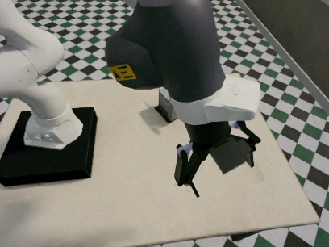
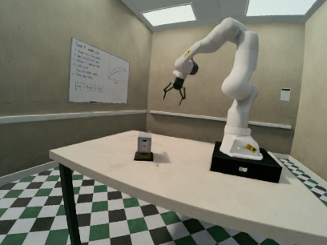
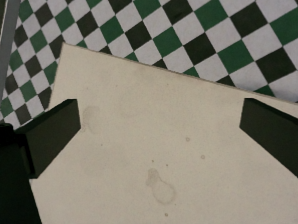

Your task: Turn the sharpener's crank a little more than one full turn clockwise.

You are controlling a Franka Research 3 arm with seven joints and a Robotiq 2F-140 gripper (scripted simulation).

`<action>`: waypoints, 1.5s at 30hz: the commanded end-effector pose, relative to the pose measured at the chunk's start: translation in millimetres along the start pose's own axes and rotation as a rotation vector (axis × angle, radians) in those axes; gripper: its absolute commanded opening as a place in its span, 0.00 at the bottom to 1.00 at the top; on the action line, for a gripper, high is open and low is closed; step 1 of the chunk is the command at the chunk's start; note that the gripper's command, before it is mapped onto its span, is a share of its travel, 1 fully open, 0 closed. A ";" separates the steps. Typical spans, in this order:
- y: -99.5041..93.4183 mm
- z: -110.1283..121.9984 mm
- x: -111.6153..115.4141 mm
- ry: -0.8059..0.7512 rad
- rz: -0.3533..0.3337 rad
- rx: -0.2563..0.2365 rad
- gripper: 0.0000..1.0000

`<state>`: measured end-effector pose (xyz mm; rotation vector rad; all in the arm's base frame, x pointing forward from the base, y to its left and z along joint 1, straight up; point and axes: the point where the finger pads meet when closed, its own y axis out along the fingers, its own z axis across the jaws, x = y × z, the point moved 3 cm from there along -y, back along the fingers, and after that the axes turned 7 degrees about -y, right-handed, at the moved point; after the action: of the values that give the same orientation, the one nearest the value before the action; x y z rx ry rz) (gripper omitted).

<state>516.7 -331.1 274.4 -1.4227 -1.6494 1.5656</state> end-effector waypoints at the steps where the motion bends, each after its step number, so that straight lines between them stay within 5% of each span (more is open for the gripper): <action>1: -0.1 -0.1 -0.1 0.000 0.000 0.000 1.00; 18: 0.5 -1.8 2.1 -0.001 -0.003 0.000 1.00; 20: 8.4 -25.2 33.1 -0.020 -0.047 0.007 1.00; 31: 23.6 -79.2 126.6 -0.076 -0.163 0.044 1.00; 34: 24.5 -83.6 136.3 -0.082 -0.174 0.049 1.00; 35: 26.6 -94.4 162.5 -0.098 -0.202 0.063 1.00; 45: 28.7 -122.1 259.0 -0.161 -0.289 0.129 1.00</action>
<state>548.9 -80.7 208.8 -0.9842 -1.7971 1.6597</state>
